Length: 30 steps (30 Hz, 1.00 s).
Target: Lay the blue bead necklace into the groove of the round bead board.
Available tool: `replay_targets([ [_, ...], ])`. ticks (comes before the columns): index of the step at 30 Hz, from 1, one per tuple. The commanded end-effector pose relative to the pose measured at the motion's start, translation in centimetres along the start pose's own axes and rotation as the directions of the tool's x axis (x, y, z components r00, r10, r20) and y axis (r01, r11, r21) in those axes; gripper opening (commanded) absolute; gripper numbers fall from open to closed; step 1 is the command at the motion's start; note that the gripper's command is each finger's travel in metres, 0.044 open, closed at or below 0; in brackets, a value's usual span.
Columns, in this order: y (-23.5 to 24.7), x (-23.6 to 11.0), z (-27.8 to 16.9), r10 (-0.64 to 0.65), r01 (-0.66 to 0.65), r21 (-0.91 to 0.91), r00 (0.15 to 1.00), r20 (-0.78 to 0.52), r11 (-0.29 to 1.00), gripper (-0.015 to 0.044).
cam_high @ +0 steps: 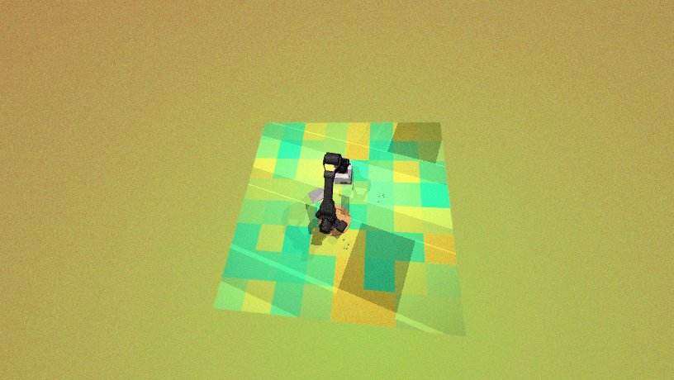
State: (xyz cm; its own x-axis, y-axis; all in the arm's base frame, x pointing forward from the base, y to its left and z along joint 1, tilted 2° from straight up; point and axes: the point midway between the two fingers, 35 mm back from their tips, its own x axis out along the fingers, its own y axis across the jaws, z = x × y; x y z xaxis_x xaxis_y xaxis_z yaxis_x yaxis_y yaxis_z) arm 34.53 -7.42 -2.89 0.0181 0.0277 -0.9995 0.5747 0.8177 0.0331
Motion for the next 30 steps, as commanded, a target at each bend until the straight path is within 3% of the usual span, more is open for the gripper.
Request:
replay_targets([
  [1,0.12,0.27,-0.04,0.003,-0.003,0.003,1.000,0.001,1.000,0.0000],
  [2,0.12,0.29,-0.04,0.003,-0.003,0.003,1.000,0.001,1.000,0.0000],
  [19,0.03,0.03,-0.02,0.001,-0.001,0.001,1.000,0.001,1.000,0.0440],
  [30,0.03,-0.09,-0.02,0.003,-0.003,0.003,1.000,0.001,1.000,0.0440],
])
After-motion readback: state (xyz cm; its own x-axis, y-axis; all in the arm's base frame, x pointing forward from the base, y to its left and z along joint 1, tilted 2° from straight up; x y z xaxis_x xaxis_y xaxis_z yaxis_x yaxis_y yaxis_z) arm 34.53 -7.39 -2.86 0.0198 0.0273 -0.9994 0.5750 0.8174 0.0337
